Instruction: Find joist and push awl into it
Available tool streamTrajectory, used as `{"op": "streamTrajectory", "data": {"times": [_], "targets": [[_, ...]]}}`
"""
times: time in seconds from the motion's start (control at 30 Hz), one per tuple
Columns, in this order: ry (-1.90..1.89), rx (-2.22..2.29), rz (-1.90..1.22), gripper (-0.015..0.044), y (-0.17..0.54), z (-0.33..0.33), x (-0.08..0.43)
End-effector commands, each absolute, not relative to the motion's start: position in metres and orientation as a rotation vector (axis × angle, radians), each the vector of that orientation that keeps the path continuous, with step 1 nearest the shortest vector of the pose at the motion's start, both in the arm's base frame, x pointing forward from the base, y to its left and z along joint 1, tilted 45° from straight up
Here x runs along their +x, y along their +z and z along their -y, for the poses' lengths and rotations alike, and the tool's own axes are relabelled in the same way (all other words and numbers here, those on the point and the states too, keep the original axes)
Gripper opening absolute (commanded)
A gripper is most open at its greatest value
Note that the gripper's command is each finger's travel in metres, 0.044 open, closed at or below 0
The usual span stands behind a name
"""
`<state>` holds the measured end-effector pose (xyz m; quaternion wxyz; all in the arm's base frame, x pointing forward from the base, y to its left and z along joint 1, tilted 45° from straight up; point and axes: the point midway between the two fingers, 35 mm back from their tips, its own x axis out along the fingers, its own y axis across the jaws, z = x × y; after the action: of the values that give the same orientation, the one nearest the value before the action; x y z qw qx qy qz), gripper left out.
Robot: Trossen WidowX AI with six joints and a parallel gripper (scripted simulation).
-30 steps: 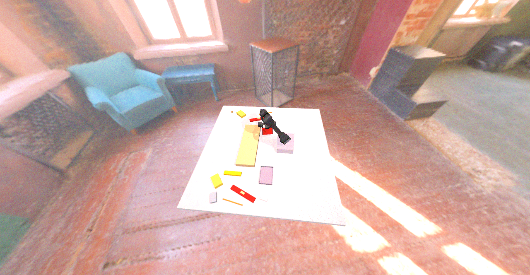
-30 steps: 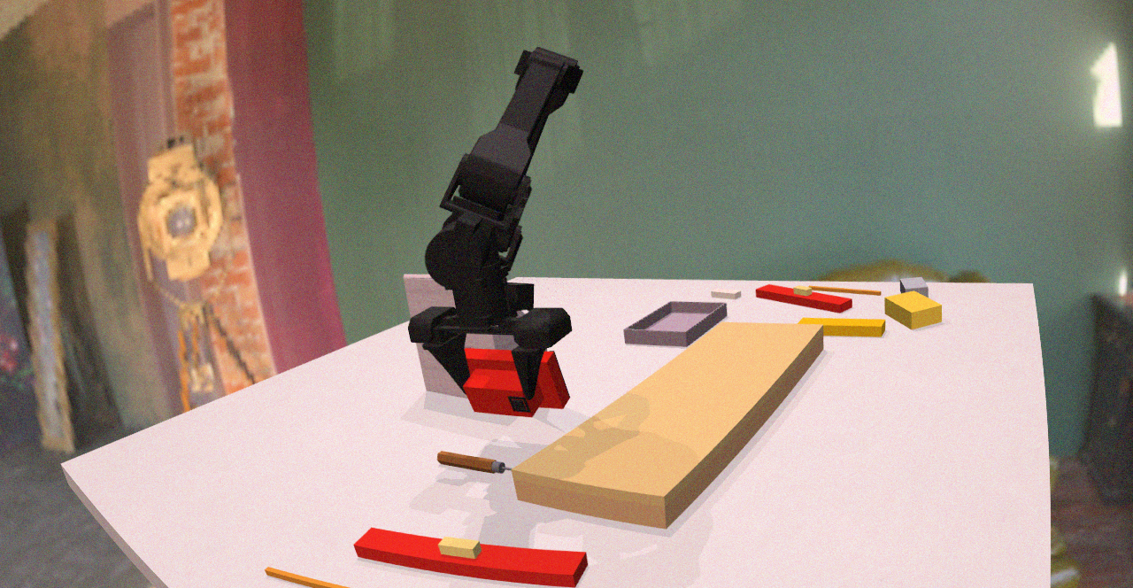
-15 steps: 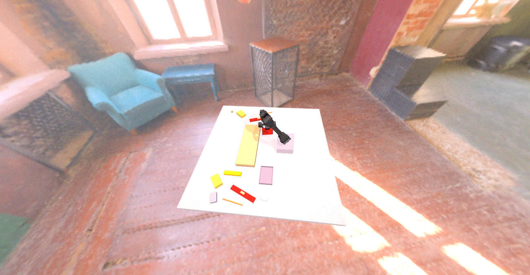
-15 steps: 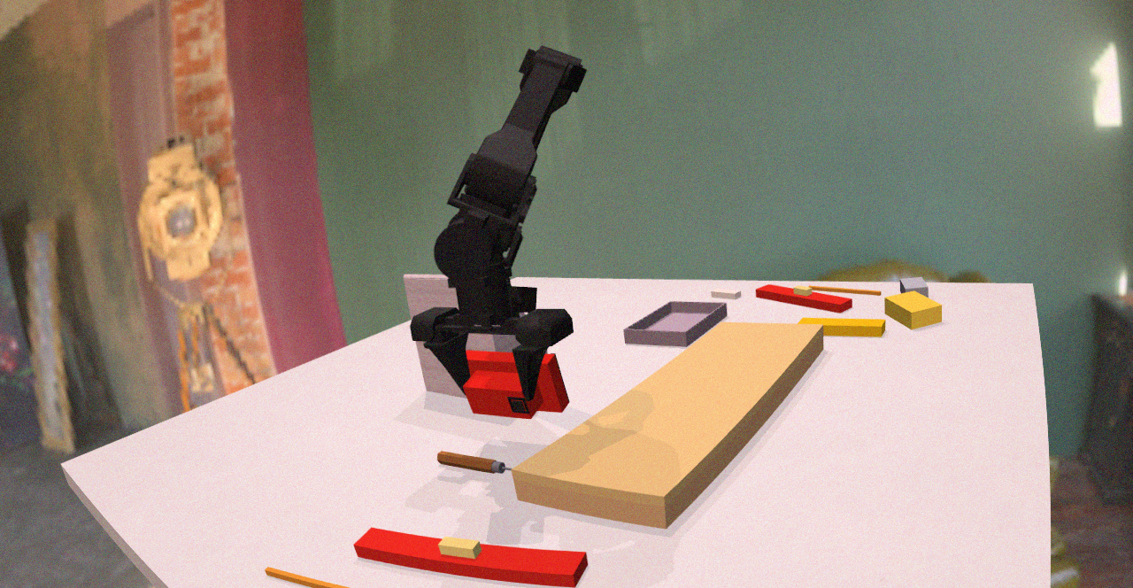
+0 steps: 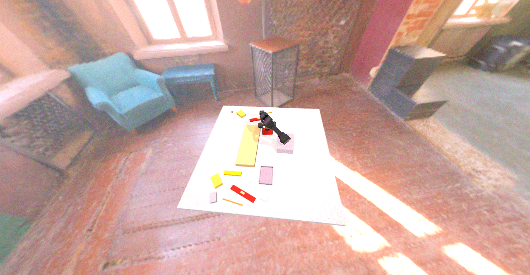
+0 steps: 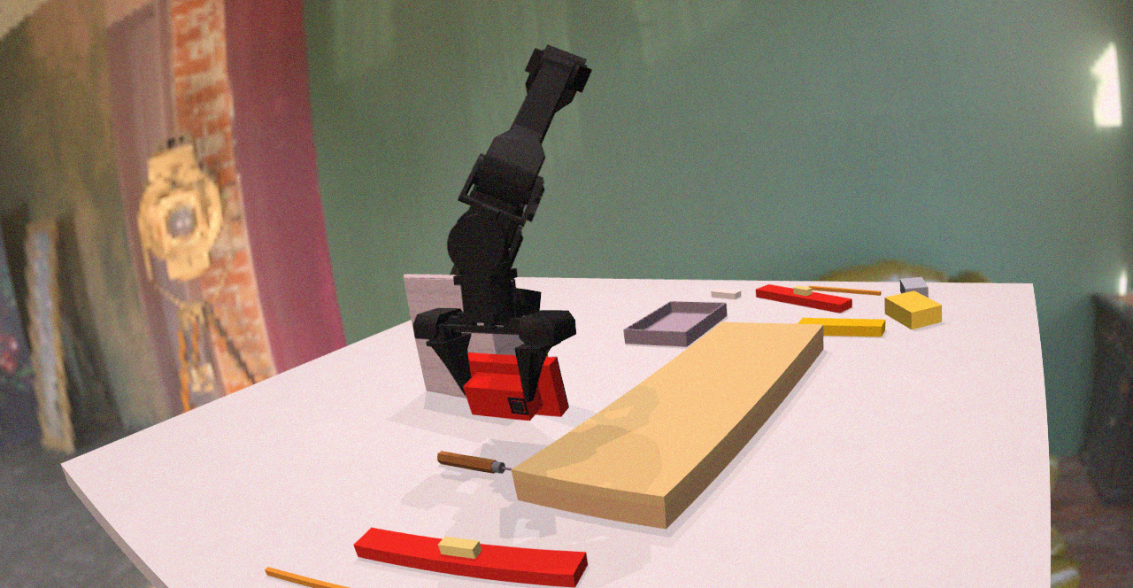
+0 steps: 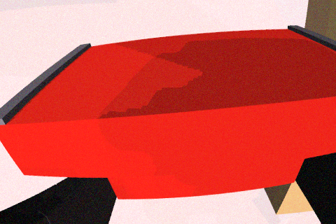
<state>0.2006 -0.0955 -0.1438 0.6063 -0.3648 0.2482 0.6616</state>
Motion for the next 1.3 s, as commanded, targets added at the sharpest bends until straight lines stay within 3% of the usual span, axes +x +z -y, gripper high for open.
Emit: {"op": "streamTrajectory", "data": {"times": [0.0, 1.27], "targets": [[1.518, -0.861, -0.594, 0.0, -0.1427, 0.0968, 0.201], [1.45, -1.007, -0.732, 0.0, -0.141, 0.0913, 0.1998]]}}
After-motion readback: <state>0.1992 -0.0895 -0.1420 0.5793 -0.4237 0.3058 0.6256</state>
